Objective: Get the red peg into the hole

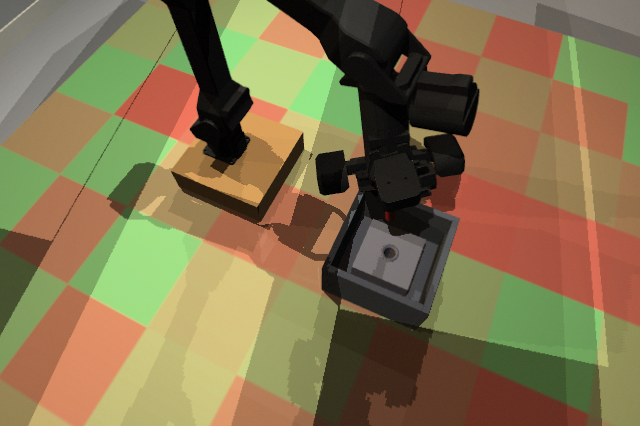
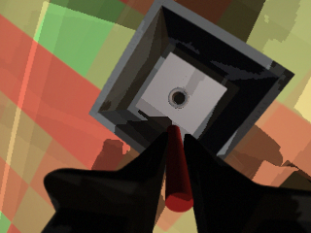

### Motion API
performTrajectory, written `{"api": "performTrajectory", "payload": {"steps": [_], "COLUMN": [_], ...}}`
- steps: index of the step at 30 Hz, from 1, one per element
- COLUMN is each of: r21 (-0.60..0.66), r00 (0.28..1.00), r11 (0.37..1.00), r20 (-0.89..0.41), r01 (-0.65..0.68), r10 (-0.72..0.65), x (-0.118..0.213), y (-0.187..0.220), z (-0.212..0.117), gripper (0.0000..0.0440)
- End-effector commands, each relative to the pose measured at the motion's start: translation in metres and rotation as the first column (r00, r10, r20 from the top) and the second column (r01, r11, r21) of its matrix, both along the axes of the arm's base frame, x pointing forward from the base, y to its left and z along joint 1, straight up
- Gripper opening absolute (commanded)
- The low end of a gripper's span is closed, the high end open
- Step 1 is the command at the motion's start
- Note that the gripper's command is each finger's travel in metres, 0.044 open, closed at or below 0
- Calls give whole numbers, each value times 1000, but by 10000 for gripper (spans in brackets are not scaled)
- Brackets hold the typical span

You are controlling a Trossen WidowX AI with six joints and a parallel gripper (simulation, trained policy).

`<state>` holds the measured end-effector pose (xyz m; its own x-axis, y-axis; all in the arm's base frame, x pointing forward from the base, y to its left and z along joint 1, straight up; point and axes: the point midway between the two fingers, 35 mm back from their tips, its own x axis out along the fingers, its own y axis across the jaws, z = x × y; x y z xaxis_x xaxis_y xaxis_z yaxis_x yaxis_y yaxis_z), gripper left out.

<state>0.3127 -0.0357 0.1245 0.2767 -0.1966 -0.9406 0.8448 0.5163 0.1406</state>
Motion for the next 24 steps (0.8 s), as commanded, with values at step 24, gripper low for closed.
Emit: {"api": "performTrajectory", "payload": {"steps": [24], "r21": [44], "r00": [993], "r11": [999], "r20": [-116], "r01": [11], "r10": [-6], "x": [28], "y": [-38], "z": [-59], "gripper": [142]}}
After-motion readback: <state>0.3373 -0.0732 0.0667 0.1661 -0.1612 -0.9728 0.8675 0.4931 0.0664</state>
